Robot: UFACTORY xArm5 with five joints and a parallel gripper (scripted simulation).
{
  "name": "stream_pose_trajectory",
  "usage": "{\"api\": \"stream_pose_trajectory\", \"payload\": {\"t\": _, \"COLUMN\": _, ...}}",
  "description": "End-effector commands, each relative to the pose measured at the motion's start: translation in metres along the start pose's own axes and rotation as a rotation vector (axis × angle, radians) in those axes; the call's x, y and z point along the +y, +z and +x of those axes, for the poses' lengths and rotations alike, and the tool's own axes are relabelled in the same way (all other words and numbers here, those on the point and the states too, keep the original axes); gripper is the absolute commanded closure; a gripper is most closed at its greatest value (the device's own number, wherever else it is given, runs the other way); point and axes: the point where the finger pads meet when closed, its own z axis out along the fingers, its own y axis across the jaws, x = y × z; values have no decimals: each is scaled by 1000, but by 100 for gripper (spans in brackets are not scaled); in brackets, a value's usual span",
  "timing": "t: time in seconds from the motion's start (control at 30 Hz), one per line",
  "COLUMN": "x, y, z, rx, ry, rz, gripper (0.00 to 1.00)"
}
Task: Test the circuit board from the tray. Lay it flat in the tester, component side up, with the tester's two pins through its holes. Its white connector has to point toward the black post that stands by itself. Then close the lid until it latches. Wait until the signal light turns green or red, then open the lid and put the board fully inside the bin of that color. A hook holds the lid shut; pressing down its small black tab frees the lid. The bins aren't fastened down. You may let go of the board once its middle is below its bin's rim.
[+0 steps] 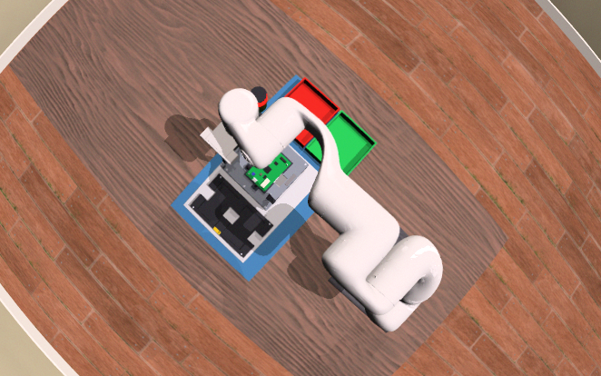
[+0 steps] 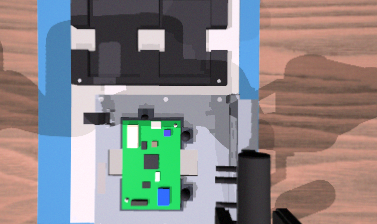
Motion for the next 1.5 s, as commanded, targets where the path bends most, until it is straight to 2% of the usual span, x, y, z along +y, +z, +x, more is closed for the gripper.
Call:
{"api": "stream_pose_trajectory", "payload": {"t": 0.0, "x": 1, "y": -1, "z": 0, "rx": 0, "ry": 0, "rz": -5, "gripper": 72}}
{"api": "stream_pose_trajectory", "payload": {"t": 0.63, "x": 1, "y": 0, "z": 0, "rx": 0, "ry": 0, "rz": -5, "gripper": 72}}
{"api": "stream_pose_trajectory", "payload": {"t": 0.67, "x": 1, "y": 0, "z": 0, "rx": 0, "ry": 0, "rz": -5, "gripper": 100}}
{"api": "stream_pose_trajectory", "payload": {"t": 1.47, "x": 1, "y": 0, "z": 0, "rx": 0, "ry": 0, "rz": -5, "gripper": 100}}
